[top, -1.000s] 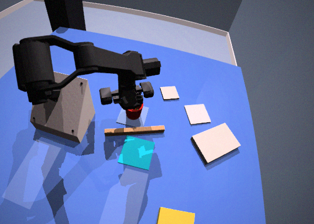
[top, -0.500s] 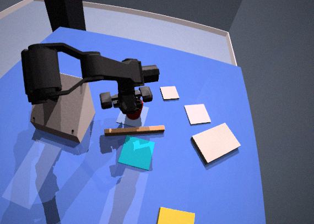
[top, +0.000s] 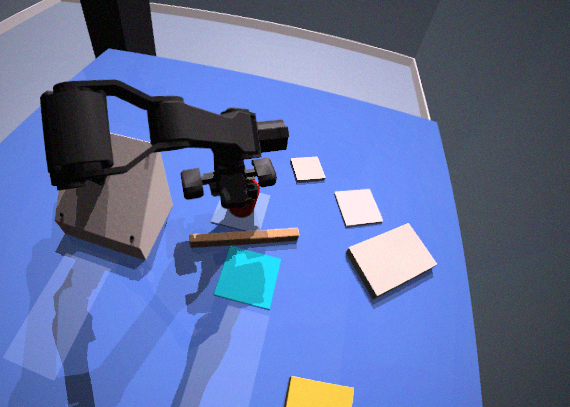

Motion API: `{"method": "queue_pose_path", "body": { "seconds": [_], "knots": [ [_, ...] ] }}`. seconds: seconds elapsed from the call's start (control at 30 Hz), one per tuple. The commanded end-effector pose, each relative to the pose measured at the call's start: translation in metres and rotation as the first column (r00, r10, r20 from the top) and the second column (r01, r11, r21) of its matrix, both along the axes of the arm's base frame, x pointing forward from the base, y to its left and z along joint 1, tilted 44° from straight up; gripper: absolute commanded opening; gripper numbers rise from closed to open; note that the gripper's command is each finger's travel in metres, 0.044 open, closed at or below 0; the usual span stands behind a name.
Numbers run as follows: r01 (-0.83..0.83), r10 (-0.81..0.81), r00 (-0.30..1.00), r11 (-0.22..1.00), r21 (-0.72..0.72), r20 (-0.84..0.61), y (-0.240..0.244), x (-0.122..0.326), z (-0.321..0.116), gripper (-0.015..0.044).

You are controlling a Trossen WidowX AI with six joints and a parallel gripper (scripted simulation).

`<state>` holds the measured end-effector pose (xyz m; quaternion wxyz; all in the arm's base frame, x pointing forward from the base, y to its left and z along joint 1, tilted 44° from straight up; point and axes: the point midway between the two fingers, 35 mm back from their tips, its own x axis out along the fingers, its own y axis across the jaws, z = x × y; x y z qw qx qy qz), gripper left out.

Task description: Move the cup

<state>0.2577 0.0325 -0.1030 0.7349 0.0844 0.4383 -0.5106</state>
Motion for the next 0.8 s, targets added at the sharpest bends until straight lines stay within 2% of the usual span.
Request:
{"method": "queue_pose_path", "body": {
  "seconds": [0.0, 0.57, 0.77],
  "knots": [
    [0.001, -0.001, 1.0, 1.0, 0.0, 0.0, 0.0, 0.0, 0.0, 0.0002],
    [-0.006, 0.006, 1.0, 1.0, -0.002, -0.002, 0.032, -0.008, 0.036, 0.0],
    [-0.012, 0.012, 1.0, 1.0, -0.007, -0.005, 0.031, -0.01, 0.036, 0.0]
  ]
}}
